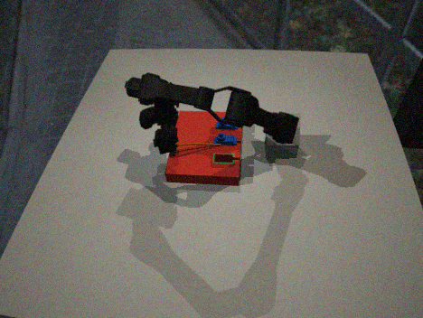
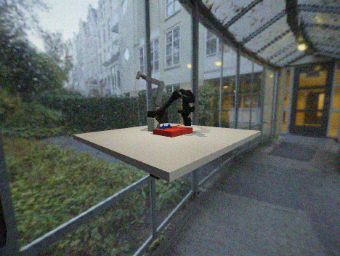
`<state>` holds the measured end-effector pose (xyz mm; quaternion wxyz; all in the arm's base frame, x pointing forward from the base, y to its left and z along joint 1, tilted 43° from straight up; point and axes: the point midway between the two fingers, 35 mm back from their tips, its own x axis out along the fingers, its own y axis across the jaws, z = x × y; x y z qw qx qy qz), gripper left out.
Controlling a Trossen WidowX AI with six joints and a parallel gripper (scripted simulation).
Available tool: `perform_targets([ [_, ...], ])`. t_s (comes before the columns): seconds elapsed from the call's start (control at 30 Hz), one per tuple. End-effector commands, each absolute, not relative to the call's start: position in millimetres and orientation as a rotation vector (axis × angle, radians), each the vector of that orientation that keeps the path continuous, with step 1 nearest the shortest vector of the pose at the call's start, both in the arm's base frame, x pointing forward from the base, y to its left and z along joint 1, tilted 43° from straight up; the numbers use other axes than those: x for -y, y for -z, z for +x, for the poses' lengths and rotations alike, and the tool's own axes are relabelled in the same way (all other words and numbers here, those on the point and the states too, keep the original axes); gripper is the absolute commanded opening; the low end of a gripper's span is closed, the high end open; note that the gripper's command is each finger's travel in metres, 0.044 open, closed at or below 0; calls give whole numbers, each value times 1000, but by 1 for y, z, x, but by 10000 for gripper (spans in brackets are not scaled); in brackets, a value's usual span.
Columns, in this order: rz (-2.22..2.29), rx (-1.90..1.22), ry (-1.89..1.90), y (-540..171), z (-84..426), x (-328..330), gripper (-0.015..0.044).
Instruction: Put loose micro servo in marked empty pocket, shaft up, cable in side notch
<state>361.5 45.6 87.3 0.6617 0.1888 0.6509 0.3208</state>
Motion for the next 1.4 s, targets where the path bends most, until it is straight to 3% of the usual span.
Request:
perform_targets([
  [0.0, 435, -1470, -725, -88, 366, -46, 0],
  [1.37, 435, -1469, -725, -90, 393, -50, 0],
])
